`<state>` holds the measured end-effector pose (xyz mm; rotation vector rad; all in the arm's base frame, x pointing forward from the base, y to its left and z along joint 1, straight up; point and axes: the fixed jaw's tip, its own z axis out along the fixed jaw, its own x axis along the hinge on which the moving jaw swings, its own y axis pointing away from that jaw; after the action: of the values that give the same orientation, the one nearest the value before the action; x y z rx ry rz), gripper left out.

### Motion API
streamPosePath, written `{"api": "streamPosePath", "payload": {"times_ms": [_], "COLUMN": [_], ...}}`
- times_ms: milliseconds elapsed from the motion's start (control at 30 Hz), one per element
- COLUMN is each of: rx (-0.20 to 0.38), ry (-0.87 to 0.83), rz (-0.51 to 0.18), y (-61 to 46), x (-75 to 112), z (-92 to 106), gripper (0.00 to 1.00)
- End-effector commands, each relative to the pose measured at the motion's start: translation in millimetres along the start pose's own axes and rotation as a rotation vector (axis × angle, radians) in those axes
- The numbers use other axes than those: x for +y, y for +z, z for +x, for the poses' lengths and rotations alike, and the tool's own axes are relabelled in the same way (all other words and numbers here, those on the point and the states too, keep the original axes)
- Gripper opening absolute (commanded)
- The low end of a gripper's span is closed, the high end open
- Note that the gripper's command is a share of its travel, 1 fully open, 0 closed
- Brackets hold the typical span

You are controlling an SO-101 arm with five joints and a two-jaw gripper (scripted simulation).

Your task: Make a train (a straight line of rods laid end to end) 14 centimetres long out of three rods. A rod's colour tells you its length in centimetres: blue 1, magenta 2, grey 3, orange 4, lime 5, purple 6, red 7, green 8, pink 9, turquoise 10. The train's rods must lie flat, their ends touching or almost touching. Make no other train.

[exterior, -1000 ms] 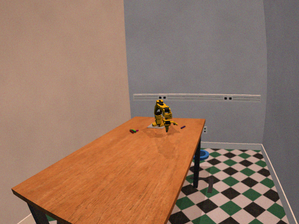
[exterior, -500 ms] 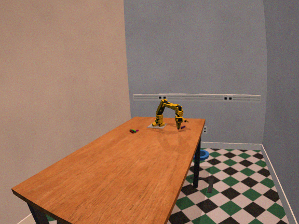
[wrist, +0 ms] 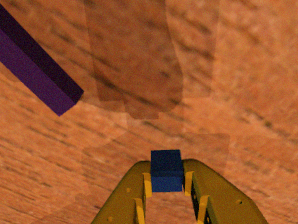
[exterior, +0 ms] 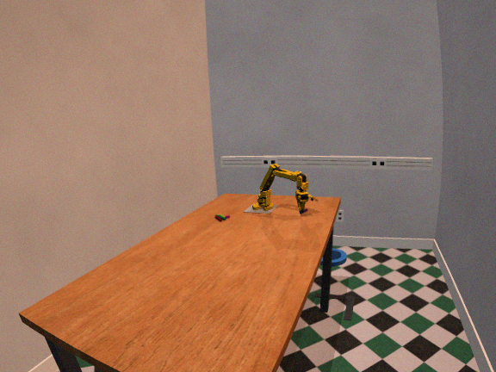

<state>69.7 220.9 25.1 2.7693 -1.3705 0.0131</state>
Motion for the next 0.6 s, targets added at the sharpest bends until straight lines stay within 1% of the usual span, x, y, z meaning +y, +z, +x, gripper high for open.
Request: {"api": "streamPosePath", "payload": {"times_ms": [0, 267, 300, 567], "rx": [-0.01, -0.01, -0.038, -0.038], "ry": [-0.004, -0.005, -0.01, -0.01], "rz": [0.014, 0.014, 0.053, 0.053], "y": [-1.4, -1.3, -10.2, -10.2], "x": [0.8, 1.5, 0.5, 0.5], "z": [-5.1, -6.1, -13.5, -13.5], "gripper": [0.0, 0.0, 0.0, 0.0]}}
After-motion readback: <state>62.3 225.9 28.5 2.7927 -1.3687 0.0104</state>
